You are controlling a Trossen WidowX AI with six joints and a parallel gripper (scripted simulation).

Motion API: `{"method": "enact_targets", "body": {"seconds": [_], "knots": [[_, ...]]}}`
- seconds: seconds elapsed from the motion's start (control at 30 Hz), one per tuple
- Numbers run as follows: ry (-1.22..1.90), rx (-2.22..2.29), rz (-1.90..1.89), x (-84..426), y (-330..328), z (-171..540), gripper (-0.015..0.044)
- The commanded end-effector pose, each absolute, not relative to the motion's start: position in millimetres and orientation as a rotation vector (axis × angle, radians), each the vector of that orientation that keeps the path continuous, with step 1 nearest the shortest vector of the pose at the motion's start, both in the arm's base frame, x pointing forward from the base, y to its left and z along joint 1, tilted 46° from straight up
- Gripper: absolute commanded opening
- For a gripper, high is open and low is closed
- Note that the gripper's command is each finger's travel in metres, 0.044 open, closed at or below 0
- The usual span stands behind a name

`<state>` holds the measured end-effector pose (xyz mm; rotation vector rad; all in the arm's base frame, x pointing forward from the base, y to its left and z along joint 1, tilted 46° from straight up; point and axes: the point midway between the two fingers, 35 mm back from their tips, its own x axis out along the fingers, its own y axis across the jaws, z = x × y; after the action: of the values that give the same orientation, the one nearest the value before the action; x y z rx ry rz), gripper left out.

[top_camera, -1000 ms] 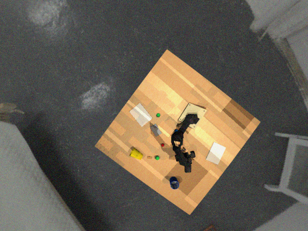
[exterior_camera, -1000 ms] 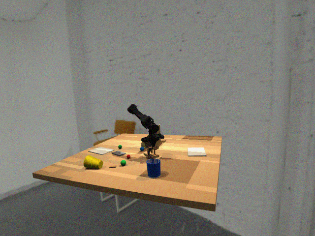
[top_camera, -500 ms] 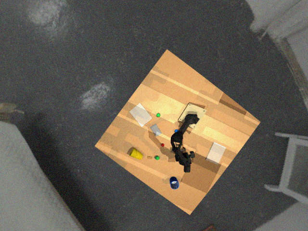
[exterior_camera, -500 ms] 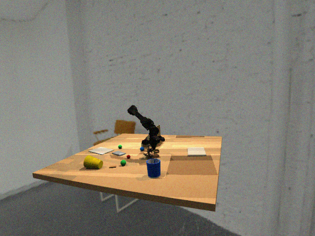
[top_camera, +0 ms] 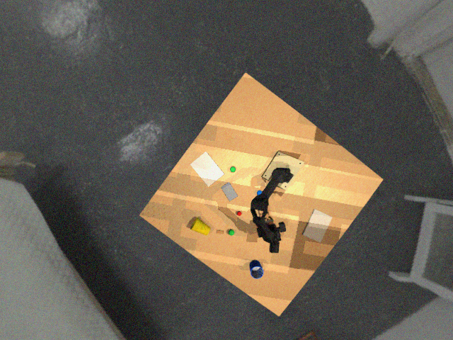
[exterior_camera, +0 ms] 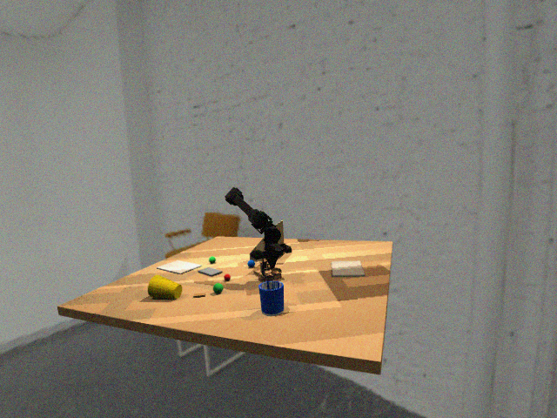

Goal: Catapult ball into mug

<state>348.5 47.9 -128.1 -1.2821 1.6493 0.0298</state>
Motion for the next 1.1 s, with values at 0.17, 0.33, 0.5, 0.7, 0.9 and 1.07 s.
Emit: {"method": "enact_targets", "body": {"seconds": [0.17, 0.33, 0.5, 0.7, 0.9, 1.07], "knots": [[1.650, -1.279, 0.029, 351, 54, -126, 0.0053], [1.652, -1.278, 0.027, 363, 93, -113, 0.0184], [1.656, -1.281, 0.027, 359, 75, -119, 0.0315], [1.640, -1.279, 0.033, 355, 135, -65, 0.0440], [1.633, -1.292, 0.042, 355, 139, -62, 0.0440], [1.656, -1.405, 0.168, 352, 135, -60, 0.0440]]}}
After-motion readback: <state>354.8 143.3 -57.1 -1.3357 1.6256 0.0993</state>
